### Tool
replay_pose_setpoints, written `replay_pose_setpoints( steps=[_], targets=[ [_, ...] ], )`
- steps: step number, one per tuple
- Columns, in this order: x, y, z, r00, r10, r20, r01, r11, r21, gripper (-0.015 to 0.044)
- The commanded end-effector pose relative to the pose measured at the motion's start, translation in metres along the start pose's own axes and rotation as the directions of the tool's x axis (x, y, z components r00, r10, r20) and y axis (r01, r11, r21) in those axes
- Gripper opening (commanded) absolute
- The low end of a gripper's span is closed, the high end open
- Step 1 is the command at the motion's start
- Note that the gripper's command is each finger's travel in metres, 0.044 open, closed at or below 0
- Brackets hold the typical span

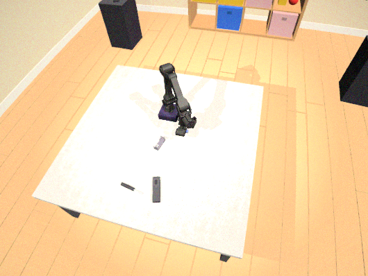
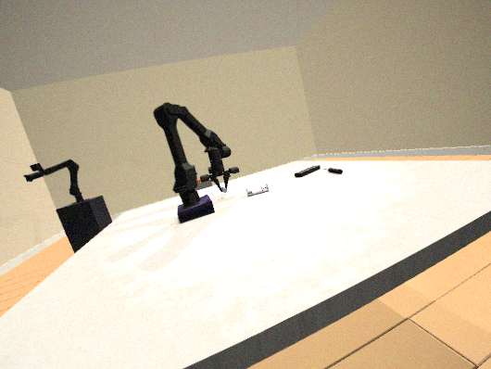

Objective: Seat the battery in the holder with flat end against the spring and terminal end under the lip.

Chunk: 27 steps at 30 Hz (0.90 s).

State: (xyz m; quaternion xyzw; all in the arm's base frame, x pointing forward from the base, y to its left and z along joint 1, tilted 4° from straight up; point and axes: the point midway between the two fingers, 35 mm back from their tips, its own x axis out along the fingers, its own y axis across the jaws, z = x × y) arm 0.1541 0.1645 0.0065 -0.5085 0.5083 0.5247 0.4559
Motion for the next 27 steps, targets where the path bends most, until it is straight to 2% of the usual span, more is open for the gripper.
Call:
replay_pose_setpoints(
  steps=[1,5,14,27],
  targets=[
    [-0.023,-0.002,0.002,1.0,-0.017,0.016,0.017,1.0,-0.006,0.0077],
    [-0.024,-0.005,0.001,1.0,-0.018,0.016,0.018,0.999,-0.027,0.0077],
    [-0.032,-0.037,-0.019,1.0,-0.023,0.016,0.027,0.951,-0.31,0.0077],
    [-0.042,-0.08,-0.061,0.999,-0.028,0.016,0.032,0.737,-0.675,0.0077]
  ],
)
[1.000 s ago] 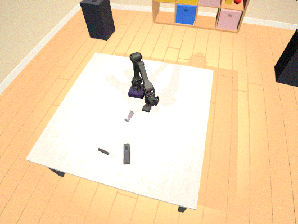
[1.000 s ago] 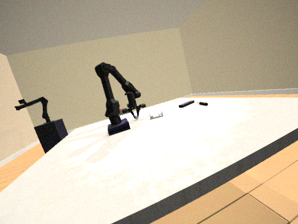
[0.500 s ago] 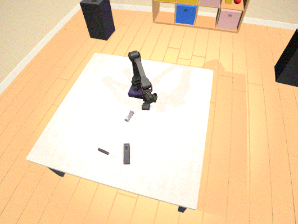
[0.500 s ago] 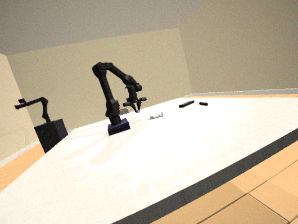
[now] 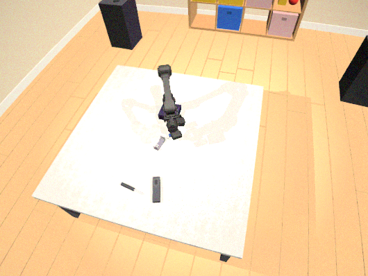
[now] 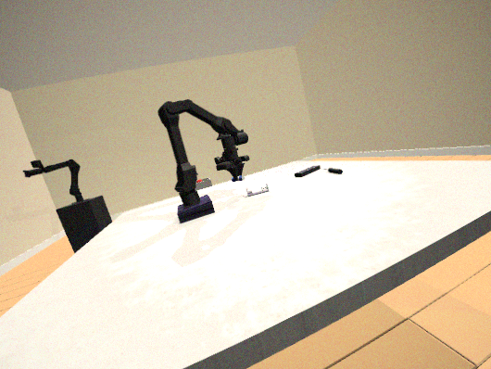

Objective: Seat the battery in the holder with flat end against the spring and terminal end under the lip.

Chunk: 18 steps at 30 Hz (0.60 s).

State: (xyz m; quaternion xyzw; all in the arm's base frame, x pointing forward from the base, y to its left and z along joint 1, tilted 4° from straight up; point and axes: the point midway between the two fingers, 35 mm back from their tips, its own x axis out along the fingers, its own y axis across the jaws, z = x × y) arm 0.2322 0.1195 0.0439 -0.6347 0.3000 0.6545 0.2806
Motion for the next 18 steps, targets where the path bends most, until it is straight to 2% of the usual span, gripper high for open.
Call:
replay_pose_setpoints(
  steps=[1,8,18],
  targets=[
    [-0.002,-0.001,-0.017,1.0,0.007,-0.003,-0.007,0.993,-0.119,0.0077],
    [-0.006,0.001,-0.051,1.0,0.005,-0.003,-0.006,0.939,-0.344,0.0077],
    [-0.012,0.012,-0.097,1.0,0.0,0.0,0.0,0.792,-0.611,0.0077]
  ],
)
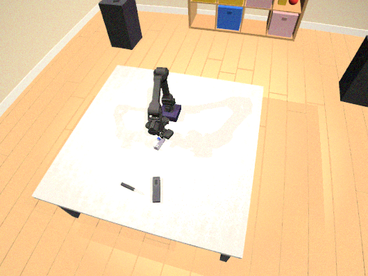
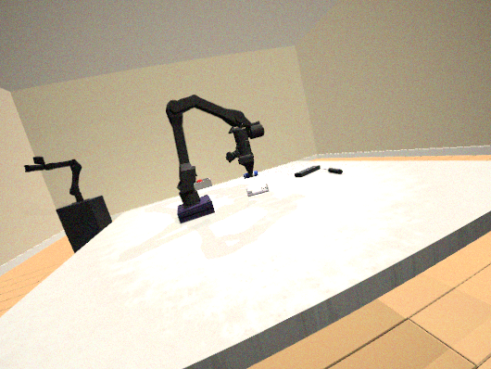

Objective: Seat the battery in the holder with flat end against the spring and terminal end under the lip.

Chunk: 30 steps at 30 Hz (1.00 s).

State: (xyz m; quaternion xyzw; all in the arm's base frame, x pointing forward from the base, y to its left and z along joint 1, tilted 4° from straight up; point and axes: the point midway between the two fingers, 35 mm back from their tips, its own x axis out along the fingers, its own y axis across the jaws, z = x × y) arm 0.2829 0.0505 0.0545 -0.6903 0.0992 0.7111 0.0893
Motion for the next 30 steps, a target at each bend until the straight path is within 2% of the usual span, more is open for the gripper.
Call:
replay_pose_setpoints(
  steps=[1,9,24,30],
  targets=[
    [-0.001,0.012,-0.01,1.0,0.004,0.004,-0.003,0.995,-0.101,0.0077],
    [0.001,0.015,-0.011,1.0,0.001,0.016,0.001,0.993,-0.122,0.0077],
    [0.037,0.016,-0.005,0.97,0.03,0.243,-0.004,0.994,-0.107,0.0077],
    [0.04,0.016,-0.004,0.964,0.037,0.263,-0.009,0.994,-0.107,0.0077]
  ],
)
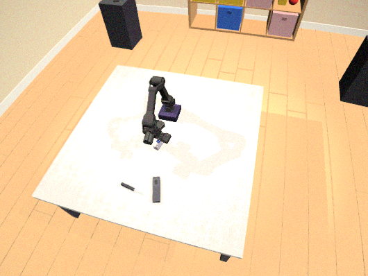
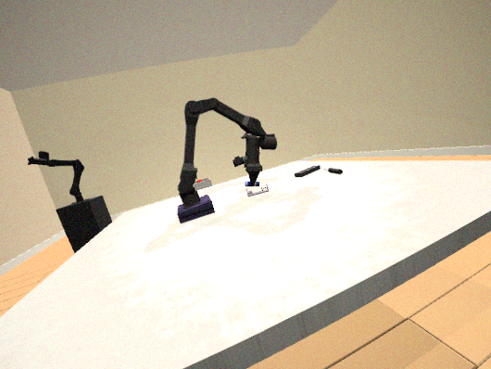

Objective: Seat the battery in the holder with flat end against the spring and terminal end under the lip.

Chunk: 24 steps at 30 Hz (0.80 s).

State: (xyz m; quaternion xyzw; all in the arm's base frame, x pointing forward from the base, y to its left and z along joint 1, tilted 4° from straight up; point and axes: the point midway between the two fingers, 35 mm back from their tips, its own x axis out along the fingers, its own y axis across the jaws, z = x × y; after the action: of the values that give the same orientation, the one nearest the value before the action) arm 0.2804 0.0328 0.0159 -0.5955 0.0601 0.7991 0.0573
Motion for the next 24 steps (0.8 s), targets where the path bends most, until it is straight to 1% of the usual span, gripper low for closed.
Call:
replay_pose_setpoints(
  steps=[1,24],
  targets=[
    [0.0008,-0.0011,-0.0009,1.0,-0.002,0.013,0.002,1.0,-0.005,0.0077],
    [0.009,-0.001,-0.0096,0.986,0.004,0.169,-0.004,1.0,-0.003,0.0077]
  ],
)
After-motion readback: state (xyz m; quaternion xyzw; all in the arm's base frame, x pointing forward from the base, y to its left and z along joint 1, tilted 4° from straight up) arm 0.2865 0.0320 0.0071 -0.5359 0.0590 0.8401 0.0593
